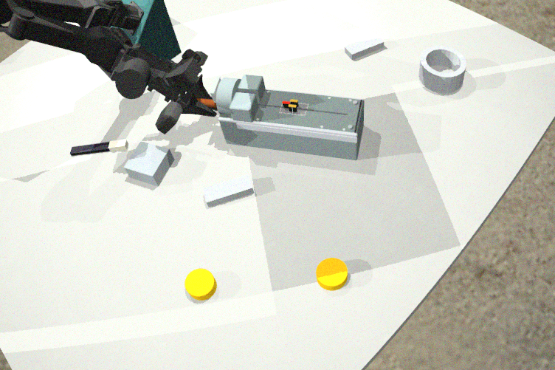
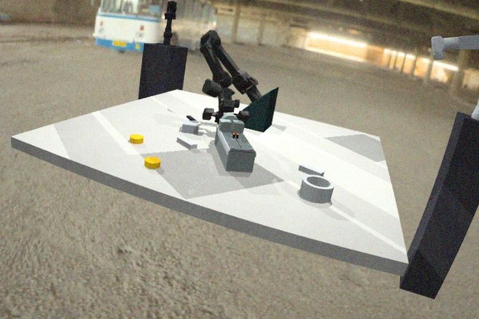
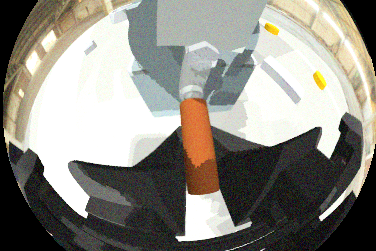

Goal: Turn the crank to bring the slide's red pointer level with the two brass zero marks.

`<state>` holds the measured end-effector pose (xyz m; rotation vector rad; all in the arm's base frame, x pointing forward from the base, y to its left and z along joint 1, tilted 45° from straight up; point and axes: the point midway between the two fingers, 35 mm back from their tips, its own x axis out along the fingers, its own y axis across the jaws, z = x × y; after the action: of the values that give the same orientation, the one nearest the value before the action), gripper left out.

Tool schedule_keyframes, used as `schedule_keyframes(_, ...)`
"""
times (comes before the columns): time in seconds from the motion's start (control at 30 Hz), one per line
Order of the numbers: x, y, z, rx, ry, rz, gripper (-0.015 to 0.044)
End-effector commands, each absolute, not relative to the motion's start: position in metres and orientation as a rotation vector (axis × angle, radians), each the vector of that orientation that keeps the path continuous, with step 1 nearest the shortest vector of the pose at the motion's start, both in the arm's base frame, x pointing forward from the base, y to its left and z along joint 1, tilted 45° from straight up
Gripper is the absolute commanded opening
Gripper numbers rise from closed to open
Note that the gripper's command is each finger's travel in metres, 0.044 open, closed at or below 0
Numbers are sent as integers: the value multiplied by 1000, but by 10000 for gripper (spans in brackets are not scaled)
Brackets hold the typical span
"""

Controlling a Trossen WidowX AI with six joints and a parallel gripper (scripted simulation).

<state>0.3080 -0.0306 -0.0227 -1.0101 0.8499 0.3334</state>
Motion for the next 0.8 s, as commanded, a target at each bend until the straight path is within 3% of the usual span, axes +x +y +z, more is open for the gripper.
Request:
schedule_keyframes(0.0,314,-36,-18,-1016,846,308,0)
schedule_keyframes(0.77,316,-37,-15,-1016,846,308,0)
